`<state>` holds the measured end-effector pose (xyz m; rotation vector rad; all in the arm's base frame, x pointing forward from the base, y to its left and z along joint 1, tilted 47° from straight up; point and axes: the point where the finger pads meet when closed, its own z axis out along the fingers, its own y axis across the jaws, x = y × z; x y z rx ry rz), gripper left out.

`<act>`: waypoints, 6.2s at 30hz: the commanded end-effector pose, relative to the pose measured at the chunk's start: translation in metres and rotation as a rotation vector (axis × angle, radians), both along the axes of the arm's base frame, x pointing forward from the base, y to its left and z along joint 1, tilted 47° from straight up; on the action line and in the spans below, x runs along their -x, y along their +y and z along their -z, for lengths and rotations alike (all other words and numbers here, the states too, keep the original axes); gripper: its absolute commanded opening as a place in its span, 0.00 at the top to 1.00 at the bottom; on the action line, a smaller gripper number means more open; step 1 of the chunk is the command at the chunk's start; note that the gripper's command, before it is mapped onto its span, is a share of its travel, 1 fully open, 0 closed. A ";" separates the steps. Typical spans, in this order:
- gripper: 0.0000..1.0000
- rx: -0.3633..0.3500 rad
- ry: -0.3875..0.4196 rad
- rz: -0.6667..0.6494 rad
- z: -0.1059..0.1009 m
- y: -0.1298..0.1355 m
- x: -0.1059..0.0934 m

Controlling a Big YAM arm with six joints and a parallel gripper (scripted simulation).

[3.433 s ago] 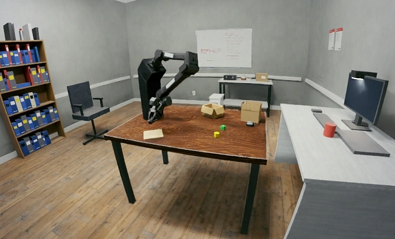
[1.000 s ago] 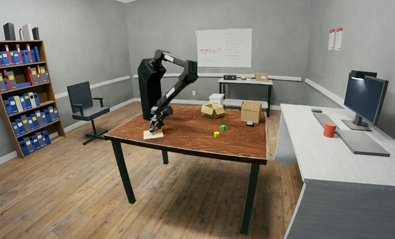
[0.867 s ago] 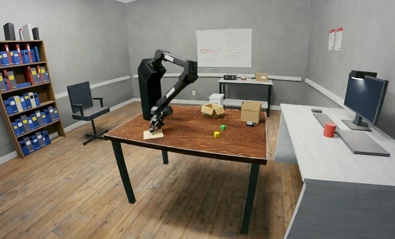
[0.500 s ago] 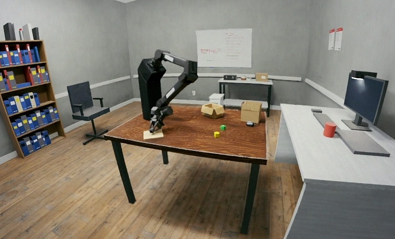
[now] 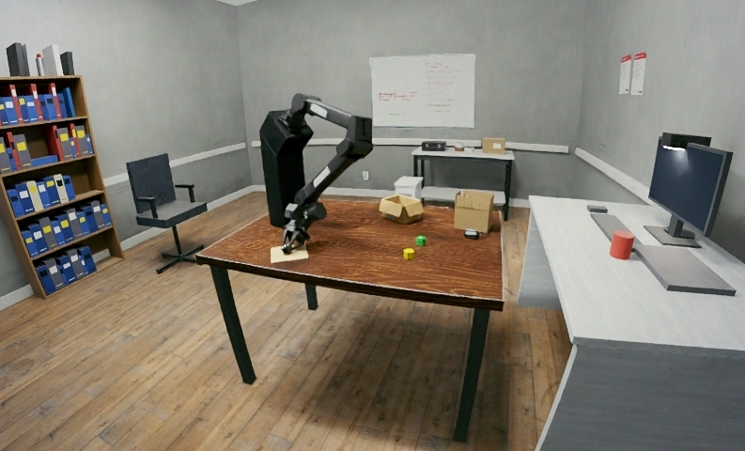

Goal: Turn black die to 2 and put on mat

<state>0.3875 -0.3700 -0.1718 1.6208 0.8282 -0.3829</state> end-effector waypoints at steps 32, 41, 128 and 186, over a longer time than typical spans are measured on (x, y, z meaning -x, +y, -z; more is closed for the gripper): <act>0.74 -0.017 0.014 0.001 0.007 0.007 0.005; 0.74 -0.017 0.014 0.001 0.007 0.007 0.005; 0.55 -0.016 0.011 0.000 0.007 0.006 0.003; 0.55 -0.007 -0.001 -0.004 -0.016 0.057 0.018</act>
